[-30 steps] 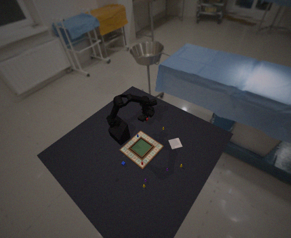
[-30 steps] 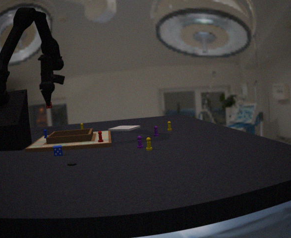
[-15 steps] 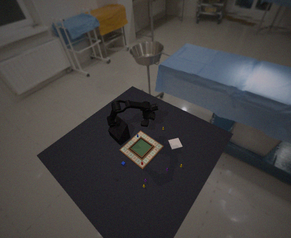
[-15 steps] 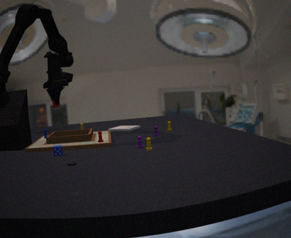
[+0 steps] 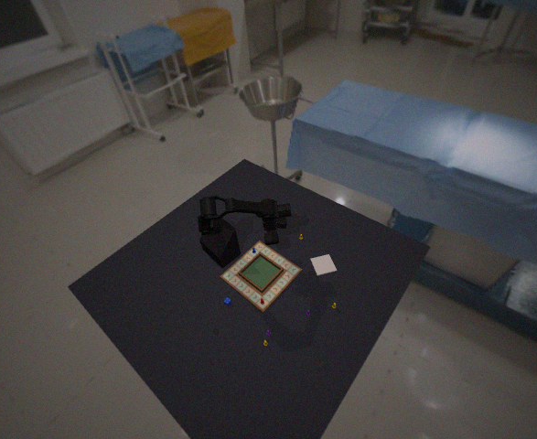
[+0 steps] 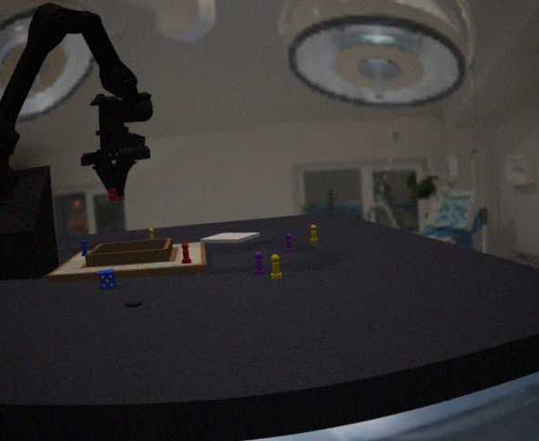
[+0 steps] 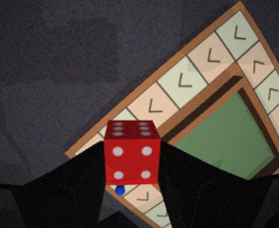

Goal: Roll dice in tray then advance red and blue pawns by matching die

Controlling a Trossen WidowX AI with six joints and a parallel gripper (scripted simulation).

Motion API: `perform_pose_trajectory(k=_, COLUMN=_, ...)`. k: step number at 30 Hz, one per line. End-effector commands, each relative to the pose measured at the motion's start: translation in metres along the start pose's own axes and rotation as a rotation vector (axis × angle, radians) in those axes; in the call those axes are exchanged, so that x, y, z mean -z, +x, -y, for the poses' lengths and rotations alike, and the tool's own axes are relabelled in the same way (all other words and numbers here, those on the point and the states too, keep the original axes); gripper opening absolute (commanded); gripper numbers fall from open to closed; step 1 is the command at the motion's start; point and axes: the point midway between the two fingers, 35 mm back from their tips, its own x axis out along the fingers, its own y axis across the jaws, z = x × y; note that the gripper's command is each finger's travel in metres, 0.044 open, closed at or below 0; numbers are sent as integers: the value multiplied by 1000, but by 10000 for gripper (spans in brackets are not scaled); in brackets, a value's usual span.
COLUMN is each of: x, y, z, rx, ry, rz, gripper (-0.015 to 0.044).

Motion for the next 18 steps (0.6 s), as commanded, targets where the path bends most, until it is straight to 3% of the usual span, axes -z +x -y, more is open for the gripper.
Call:
perform_pose_trajectory(k=1, x=5, y=2, z=16, rx=6, ry=-94, rz=4, gripper=0)
perform_pose_trajectory(k=18, x=36, y=16, z=78, rx=19, ry=-471, rz=-20, gripper=0)
